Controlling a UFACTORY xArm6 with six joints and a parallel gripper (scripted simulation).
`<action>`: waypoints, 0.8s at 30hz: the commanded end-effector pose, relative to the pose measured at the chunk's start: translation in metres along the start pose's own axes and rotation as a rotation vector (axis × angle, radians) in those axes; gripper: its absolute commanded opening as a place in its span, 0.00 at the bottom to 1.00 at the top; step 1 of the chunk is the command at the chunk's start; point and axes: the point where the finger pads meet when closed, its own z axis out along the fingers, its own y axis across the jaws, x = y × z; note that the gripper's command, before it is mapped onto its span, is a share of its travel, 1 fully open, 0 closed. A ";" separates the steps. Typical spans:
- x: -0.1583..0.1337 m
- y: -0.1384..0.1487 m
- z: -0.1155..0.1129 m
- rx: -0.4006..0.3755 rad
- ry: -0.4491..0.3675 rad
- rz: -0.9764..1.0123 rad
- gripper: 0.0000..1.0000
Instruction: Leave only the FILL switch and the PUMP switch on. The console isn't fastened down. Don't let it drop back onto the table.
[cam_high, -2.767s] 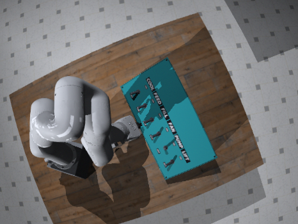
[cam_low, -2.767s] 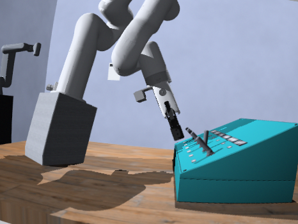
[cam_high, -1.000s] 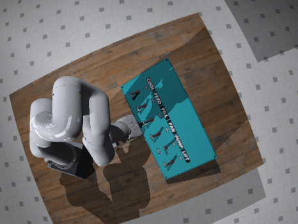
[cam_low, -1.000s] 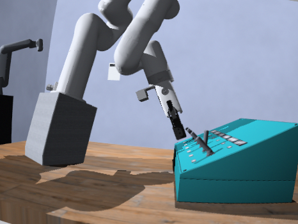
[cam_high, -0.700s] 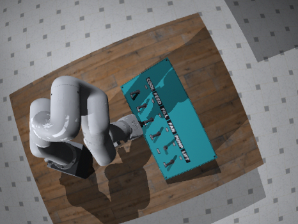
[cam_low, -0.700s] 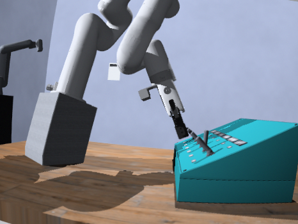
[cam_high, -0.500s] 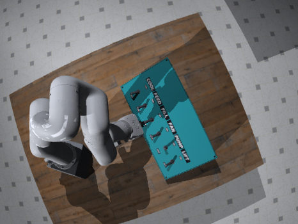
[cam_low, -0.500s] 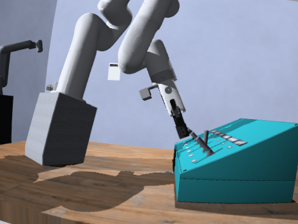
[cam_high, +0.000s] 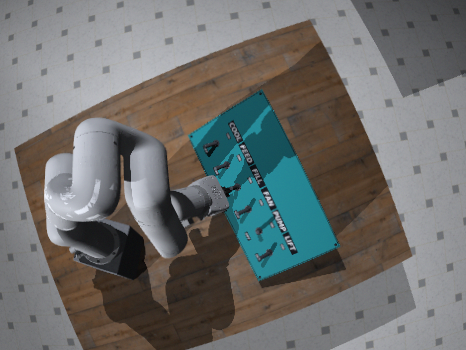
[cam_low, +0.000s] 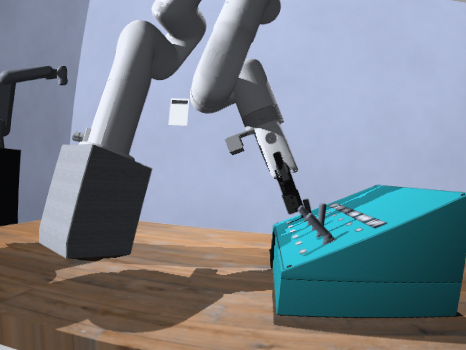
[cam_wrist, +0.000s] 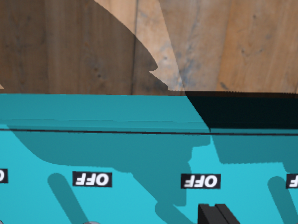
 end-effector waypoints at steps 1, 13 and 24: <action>-0.002 0.000 0.000 0.000 0.001 0.001 0.00; -0.007 0.000 0.000 0.000 0.001 0.001 0.00; -0.008 0.000 0.000 0.000 0.001 0.001 0.00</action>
